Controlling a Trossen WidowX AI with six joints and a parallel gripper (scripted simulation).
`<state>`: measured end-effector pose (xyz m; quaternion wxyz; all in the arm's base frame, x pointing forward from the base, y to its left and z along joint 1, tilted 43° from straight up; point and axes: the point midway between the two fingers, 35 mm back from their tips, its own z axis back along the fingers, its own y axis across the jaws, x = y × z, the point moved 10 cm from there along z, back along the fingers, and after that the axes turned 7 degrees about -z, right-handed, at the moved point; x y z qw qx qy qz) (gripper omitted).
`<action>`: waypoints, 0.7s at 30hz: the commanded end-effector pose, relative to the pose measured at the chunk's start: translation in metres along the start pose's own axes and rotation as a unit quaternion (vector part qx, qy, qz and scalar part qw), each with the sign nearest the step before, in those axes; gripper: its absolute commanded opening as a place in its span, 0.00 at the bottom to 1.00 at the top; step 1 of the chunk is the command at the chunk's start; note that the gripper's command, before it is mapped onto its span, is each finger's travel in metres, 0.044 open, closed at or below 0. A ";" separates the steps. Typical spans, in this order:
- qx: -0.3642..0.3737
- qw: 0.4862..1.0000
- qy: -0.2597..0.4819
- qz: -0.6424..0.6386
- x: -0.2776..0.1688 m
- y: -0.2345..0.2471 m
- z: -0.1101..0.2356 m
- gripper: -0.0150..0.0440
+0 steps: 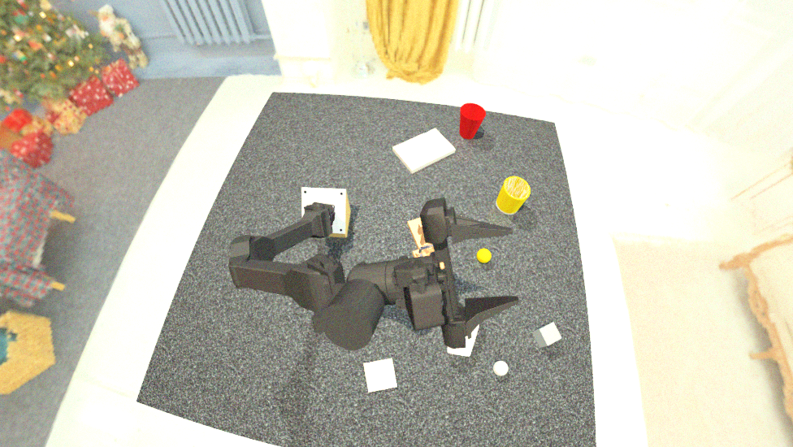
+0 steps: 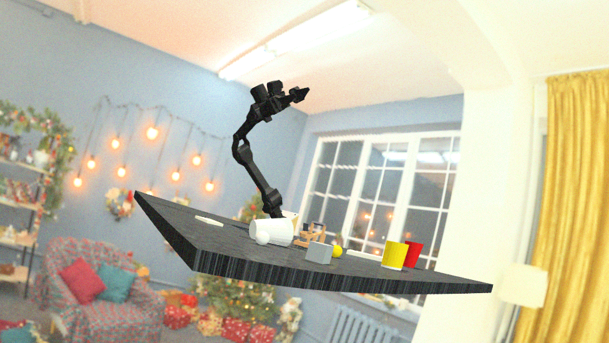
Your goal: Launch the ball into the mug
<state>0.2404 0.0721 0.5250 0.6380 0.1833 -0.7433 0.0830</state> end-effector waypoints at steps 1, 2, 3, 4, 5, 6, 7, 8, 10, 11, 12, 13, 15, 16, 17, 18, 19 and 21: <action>-0.005 0.999 0.051 0.013 -0.026 0.001 -0.017 1.00; -0.005 0.998 0.059 0.015 -0.030 0.002 -0.020 1.00; -0.005 0.998 0.066 0.017 -0.034 0.002 -0.022 1.00; -0.007 0.997 0.071 0.020 -0.036 0.002 -0.023 1.00; -0.009 0.996 0.081 0.026 -0.040 0.002 -0.026 1.00; -0.011 0.995 0.091 0.032 -0.045 0.001 -0.028 1.00; -0.014 0.994 0.102 0.039 -0.050 0.001 -0.031 1.00; -0.016 0.992 0.113 0.046 -0.055 0.001 -0.033 1.00; -0.020 0.989 0.135 0.059 -0.065 0.001 -0.038 1.00; -0.021 0.987 0.146 0.066 -0.070 0.001 -0.041 1.00; -0.023 0.985 0.157 0.073 -0.075 0.001 -0.043 1.00; -0.024 0.982 0.167 0.080 -0.080 0.001 -0.045 1.00; -0.026 0.977 0.190 0.094 -0.090 0.001 -0.049 1.00; -0.027 0.974 0.201 0.102 -0.095 0.002 -0.051 1.00; -0.028 0.971 0.212 0.109 -0.100 0.002 -0.053 1.00; -0.028 0.967 0.223 0.116 -0.105 0.002 -0.055 1.00; -0.028 0.964 0.234 0.123 -0.110 0.002 -0.056 1.00; -0.028 0.956 0.256 0.138 -0.120 0.003 -0.059 1.00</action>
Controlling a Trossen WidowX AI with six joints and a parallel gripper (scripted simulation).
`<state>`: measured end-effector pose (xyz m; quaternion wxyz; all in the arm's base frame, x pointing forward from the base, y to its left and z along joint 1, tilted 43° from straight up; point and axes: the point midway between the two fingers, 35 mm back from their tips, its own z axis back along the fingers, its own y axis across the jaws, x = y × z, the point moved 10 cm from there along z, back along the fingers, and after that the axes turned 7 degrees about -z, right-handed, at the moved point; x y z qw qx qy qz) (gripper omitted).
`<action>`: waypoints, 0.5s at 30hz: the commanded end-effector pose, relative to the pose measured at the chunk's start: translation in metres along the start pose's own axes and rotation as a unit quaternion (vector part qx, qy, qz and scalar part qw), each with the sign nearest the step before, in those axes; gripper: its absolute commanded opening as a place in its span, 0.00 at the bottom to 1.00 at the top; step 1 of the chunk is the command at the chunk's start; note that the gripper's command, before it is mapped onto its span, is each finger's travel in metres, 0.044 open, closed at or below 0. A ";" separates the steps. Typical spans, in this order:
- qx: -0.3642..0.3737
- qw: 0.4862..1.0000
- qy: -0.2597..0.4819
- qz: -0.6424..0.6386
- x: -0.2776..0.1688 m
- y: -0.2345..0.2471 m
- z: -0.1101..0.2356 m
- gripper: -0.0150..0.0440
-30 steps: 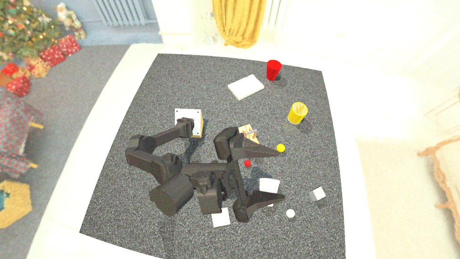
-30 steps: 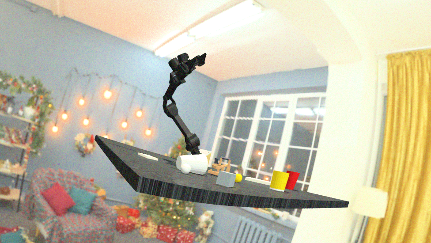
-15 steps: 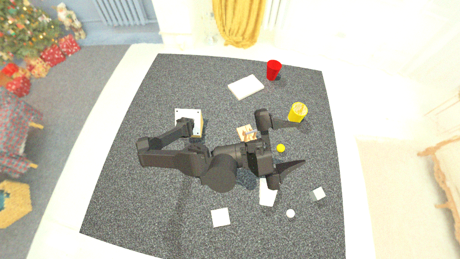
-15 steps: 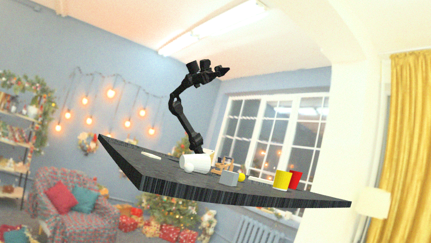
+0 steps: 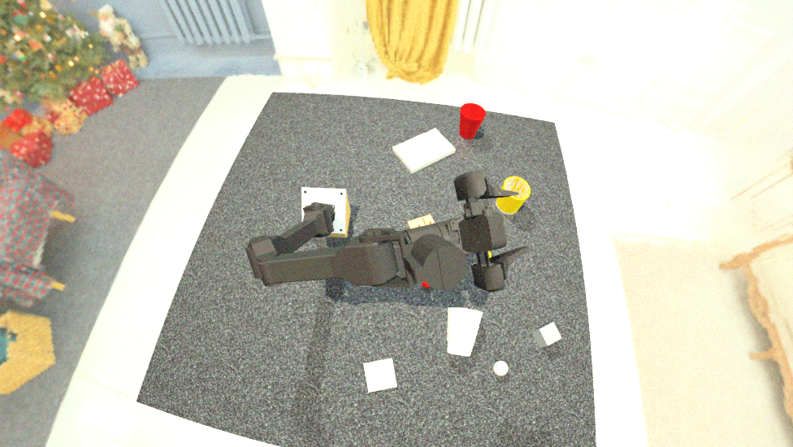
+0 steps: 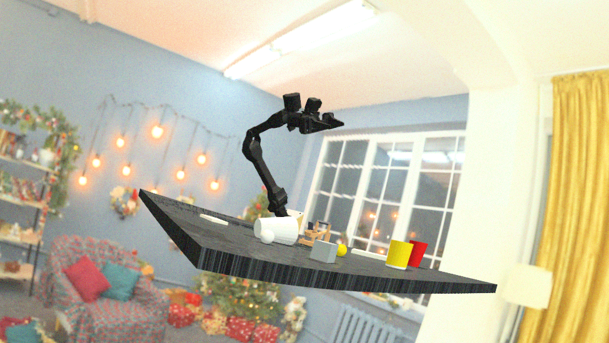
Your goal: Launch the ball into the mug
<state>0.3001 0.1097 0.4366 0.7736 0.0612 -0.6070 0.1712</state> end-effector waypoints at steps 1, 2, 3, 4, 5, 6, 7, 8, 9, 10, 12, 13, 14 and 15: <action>-0.004 0.998 0.055 0.037 -0.019 0.006 -0.017 1.00; -0.004 0.997 0.066 0.045 -0.023 0.008 -0.020 1.00; -0.005 0.996 0.077 0.054 -0.027 0.009 -0.023 1.00; -0.004 0.994 0.088 0.062 -0.031 0.011 -0.027 1.00; -0.004 0.992 0.100 0.071 -0.034 0.012 -0.029 1.00; -0.004 0.991 0.111 0.080 -0.038 0.013 -0.032 1.00; -0.003 0.989 0.122 0.089 -0.042 0.015 -0.035 1.00; -0.003 0.986 0.132 0.098 -0.046 0.016 -0.038 1.00; -0.002 0.984 0.143 0.107 -0.050 0.017 -0.041 1.00; -0.001 0.981 0.154 0.116 -0.054 0.019 -0.043 1.00; 0.001 0.975 0.176 0.134 -0.062 0.021 -0.048 1.00; 0.002 0.972 0.187 0.144 -0.066 0.023 -0.051 1.00; 0.004 0.968 0.197 0.153 -0.070 0.024 -0.053 1.00; 0.006 0.965 0.208 0.162 -0.074 0.026 -0.055 1.00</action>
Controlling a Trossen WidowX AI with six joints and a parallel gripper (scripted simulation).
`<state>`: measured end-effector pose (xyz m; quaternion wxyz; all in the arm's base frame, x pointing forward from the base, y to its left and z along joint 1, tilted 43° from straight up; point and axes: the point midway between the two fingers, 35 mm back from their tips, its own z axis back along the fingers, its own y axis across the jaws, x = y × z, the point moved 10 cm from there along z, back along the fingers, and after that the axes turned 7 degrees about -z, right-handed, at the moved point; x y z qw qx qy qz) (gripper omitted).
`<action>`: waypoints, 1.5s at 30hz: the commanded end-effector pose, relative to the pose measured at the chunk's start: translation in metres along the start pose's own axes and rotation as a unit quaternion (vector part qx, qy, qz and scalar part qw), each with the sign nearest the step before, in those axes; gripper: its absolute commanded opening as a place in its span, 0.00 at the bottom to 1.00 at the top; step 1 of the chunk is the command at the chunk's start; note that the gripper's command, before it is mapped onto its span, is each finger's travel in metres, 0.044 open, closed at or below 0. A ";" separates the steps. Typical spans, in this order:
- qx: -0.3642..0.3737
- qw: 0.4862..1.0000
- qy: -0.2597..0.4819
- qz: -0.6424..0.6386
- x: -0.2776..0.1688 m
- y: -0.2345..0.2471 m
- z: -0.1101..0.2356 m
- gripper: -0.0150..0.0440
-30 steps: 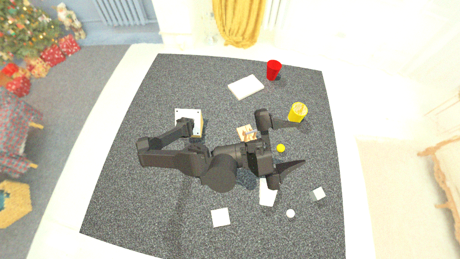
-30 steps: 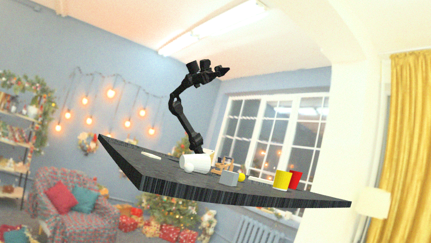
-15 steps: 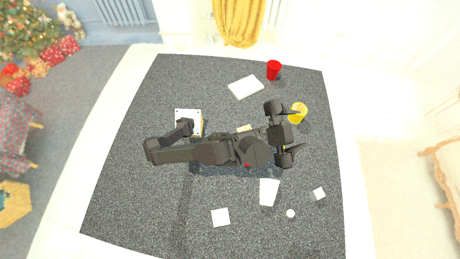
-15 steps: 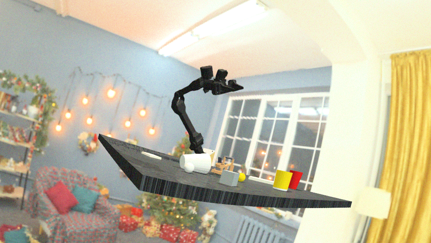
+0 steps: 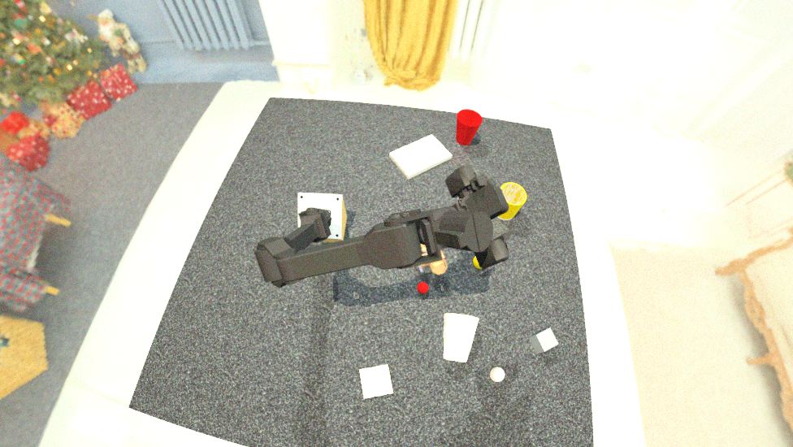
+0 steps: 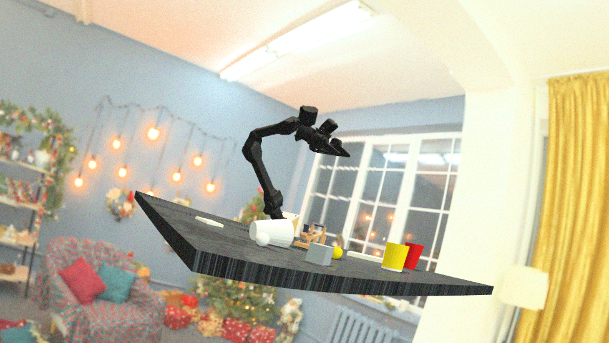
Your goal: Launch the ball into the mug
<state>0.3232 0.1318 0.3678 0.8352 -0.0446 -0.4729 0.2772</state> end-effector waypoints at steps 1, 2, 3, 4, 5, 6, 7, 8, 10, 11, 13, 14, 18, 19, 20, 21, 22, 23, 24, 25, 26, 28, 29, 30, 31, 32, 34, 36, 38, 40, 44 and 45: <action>0.005 0.997 0.054 0.046 -0.013 0.011 -0.017 1.00; 0.007 0.996 0.065 0.057 -0.016 0.013 -0.021 1.00; 0.008 0.995 0.075 0.067 -0.019 0.015 -0.024 1.00; 0.010 0.993 0.086 0.077 -0.021 0.018 -0.027 1.00; 0.012 0.991 0.096 0.087 -0.024 0.020 -0.030 1.00; 0.015 0.989 0.107 0.098 -0.027 0.022 -0.033 1.00; 0.017 0.987 0.117 0.108 -0.029 0.024 -0.035 1.00; 0.019 0.984 0.128 0.119 -0.032 0.026 -0.038 1.00; 0.023 0.979 0.148 0.141 -0.037 0.030 -0.043 1.00; 0.026 0.975 0.158 0.151 -0.040 0.032 -0.046 1.00; 0.031 0.968 0.178 0.173 -0.046 0.036 -0.050 1.00; 0.034 0.964 0.188 0.184 -0.049 0.038 -0.052 1.00; 0.046 0.946 0.227 0.228 -0.060 0.045 -0.061 1.00; 0.049 0.940 0.237 0.239 -0.063 0.047 -0.063 1.00; 0.053 0.935 0.246 0.250 -0.065 0.049 -0.065 1.00; 0.056 0.929 0.255 0.261 -0.068 0.051 -0.067 1.00; 0.060 0.923 0.264 0.272 -0.071 0.053 -0.068 1.00; 0.064 0.917 0.274 0.283 -0.074 0.054 -0.070 1.00; 0.068 0.911 0.282 0.294 -0.077 0.056 -0.072 1.00; 0.072 0.904 0.291 0.305 -0.079 0.058 -0.073 1.00; 0.076 0.897 0.300 0.316 -0.082 0.060 -0.075 1.00; 0.085 0.882 0.317 0.338 -0.088 0.063 -0.078 1.00; 0.090 0.874 0.325 0.348 -0.091 0.065 -0.079 1.00; 0.094 0.867 0.334 0.359 -0.093 0.066 -0.081 1.00; 0.099 0.858 0.342 0.370 -0.096 0.068 -0.082 1.00; 0.104 0.850 0.350 0.380 -0.099 0.070 -0.083 1.00; 0.114 0.832 0.365 0.401 -0.104 0.073 -0.085 1.00; 0.124 0.814 0.380 0.422 -0.110 0.076 -0.088 1.00; 0.134 0.794 0.395 0.442 -0.115 0.079 -0.090 1.00; 0.145 0.774 0.408 0.462 -0.120 0.083 -0.092 1.00; 0.168 0.730 0.434 0.500 -0.131 0.089 -0.095 1.00; 0.174 0.719 0.440 0.509 -0.133 0.090 -0.096 1.00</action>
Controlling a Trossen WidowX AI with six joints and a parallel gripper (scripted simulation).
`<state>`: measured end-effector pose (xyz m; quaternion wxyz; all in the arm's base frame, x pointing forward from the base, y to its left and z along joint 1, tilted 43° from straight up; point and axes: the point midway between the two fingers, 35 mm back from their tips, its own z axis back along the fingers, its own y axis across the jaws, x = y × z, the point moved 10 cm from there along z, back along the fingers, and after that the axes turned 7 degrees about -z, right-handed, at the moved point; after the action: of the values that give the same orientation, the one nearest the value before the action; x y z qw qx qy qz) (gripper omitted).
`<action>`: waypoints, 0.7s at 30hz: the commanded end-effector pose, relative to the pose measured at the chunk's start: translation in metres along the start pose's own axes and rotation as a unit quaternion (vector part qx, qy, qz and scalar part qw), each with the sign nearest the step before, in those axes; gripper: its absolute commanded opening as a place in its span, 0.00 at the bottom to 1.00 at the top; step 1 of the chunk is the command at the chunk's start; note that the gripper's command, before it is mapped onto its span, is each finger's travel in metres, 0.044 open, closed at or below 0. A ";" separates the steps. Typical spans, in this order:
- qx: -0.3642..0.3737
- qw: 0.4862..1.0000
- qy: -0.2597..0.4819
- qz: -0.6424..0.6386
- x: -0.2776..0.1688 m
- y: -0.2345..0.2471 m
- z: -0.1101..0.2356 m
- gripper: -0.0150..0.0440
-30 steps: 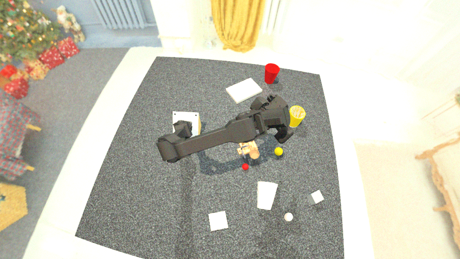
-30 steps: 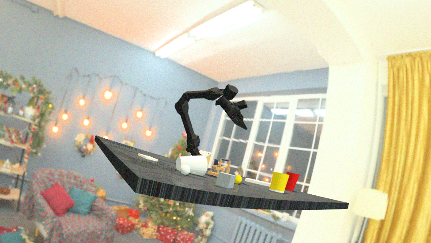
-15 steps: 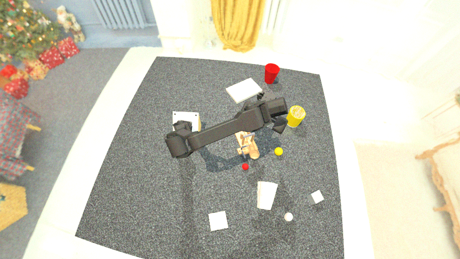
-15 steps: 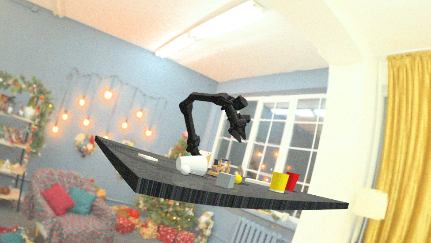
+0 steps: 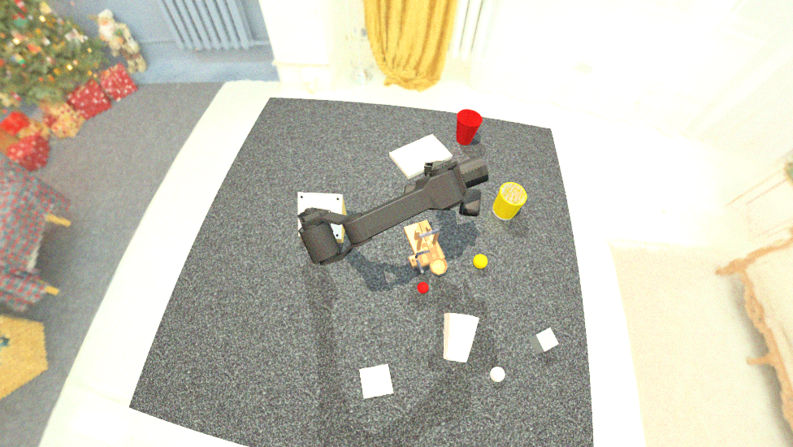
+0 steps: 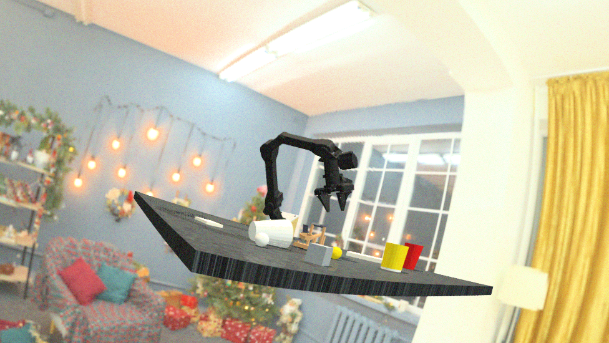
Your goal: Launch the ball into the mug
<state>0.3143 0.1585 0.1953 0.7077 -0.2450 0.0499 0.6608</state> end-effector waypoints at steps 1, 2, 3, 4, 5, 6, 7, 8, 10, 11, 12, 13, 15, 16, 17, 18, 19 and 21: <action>0.025 0.997 0.040 0.066 0.006 0.009 -0.012 1.00; 0.030 0.995 0.048 0.080 0.007 0.011 -0.014 1.00; 0.036 0.993 0.056 0.094 0.008 0.013 -0.016 1.00; 0.041 0.991 0.063 0.108 0.010 0.015 -0.018 1.00; 0.047 0.989 0.071 0.123 0.011 0.016 -0.021 1.00; 0.052 0.986 0.078 0.137 0.012 0.018 -0.023 1.00; 0.058 0.983 0.085 0.151 0.014 0.020 -0.025 1.00; 0.063 0.980 0.092 0.165 0.015 0.022 -0.027 1.00; 0.075 0.972 0.107 0.193 0.018 0.026 -0.031 1.00; 0.081 0.968 0.114 0.208 0.019 0.028 -0.033 1.00; 0.086 0.964 0.120 0.222 0.020 0.030 -0.035 1.00; 0.092 0.959 0.127 0.236 0.021 0.032 -0.036 1.00; 0.100 0.952 0.136 0.255 0.023 0.034 -0.039 1.00; 0.101 0.951 0.137 0.257 0.023 0.035 -0.039 1.00; 0.101 0.951 0.137 0.257 0.023 0.035 -0.039 1.00; 0.101 0.951 0.137 0.257 0.023 0.035 -0.039 1.00; 0.101 0.951 0.137 0.257 0.023 0.035 -0.039 1.00; 0.101 0.951 0.137 0.257 0.023 0.035 -0.039 1.00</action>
<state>0.2947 0.1636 0.1441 0.5318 -0.2389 0.2644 0.7682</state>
